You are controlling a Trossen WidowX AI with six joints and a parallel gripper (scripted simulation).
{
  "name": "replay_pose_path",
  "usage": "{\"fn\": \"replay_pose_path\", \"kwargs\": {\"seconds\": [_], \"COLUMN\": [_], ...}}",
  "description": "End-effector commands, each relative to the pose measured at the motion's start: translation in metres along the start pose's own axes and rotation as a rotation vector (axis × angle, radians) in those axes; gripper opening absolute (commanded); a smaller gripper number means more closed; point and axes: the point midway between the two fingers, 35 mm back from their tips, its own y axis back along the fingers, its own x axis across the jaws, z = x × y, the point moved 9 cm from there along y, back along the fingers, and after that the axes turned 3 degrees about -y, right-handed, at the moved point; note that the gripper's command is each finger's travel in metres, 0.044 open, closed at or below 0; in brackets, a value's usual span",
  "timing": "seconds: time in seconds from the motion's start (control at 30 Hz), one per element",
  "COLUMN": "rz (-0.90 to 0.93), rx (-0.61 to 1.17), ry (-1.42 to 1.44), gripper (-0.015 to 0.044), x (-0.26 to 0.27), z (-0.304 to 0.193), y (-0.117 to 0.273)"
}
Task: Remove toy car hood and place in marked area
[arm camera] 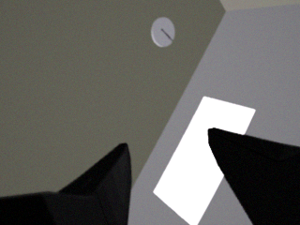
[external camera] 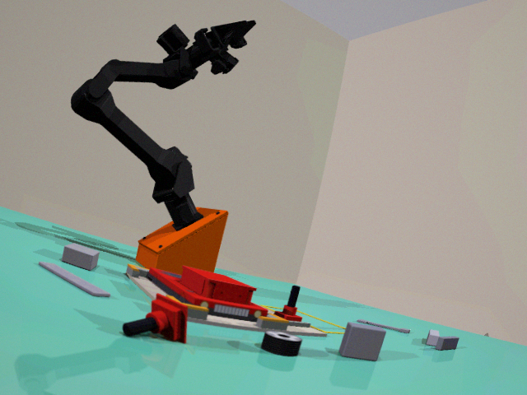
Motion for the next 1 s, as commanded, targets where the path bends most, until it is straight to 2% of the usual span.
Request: {"fn": "replay_pose_path", "kwargs": {"seconds": [0.0,0.23,0.27,0.4,0.6,0.97], "rz": [0.001,0.063,0.071,0.097,0.147,0.108], "rx": [0.000,-0.015,-0.020,-0.048,-0.176,-0.609], "ry": [0.005,0.265,0.299,0.459,0.903,1.670], "gripper": [0.0246,0.0430,0.0440,0.0440,0.0440,0.0440], "x": [0.000,-0.001,-0.001,0.000,0.011,0.064], "z": [0.000,0.015,0.017,0.025,0.048,0.094], "y": [-0.001,-0.031,-0.036,-0.051,-0.095,-0.171]}}
